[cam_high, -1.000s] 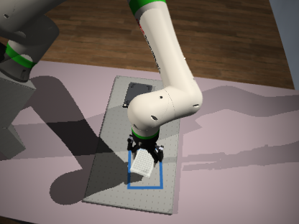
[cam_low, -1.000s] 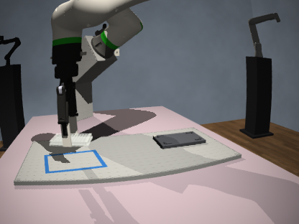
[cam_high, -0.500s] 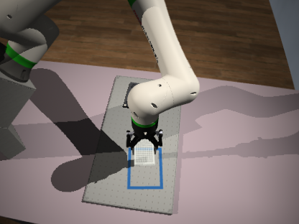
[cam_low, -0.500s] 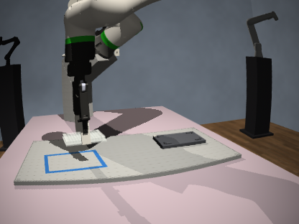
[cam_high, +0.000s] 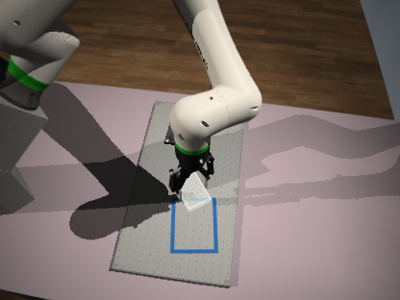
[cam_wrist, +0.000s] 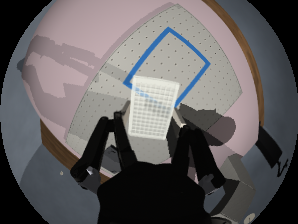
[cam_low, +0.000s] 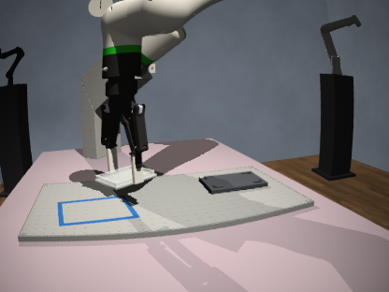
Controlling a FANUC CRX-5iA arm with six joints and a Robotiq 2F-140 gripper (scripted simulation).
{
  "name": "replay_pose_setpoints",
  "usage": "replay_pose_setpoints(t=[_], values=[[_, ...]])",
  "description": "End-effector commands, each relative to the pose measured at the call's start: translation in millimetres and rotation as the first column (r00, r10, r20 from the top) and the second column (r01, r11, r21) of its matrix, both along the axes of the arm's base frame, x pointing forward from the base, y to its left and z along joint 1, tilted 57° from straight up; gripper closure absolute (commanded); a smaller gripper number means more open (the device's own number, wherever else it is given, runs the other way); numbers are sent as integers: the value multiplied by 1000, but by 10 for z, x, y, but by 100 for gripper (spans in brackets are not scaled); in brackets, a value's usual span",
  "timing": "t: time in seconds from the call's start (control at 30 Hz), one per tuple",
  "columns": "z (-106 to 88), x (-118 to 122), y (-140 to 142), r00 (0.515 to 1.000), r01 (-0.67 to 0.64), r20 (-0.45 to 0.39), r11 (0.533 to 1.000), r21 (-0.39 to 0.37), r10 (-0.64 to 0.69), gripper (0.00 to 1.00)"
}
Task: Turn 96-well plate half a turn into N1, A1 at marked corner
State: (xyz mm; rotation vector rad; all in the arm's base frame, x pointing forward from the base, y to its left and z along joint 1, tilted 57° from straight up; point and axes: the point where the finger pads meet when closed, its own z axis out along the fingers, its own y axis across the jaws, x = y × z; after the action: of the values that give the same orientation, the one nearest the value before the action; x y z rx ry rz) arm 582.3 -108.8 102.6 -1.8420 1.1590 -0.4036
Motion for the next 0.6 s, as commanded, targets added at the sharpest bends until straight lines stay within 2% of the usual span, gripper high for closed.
replay_pose_setpoints(t=[0.0,0.3,0.37,0.57], values=[[74,-43,119,993,-75,81,992,-102,83,100],[222,-128,366,943,-199,196,927,-317,269,100],[222,-128,366,943,-199,196,927,-317,269,100],[320,-184,531,884,-255,245,851,-460,398,100]])
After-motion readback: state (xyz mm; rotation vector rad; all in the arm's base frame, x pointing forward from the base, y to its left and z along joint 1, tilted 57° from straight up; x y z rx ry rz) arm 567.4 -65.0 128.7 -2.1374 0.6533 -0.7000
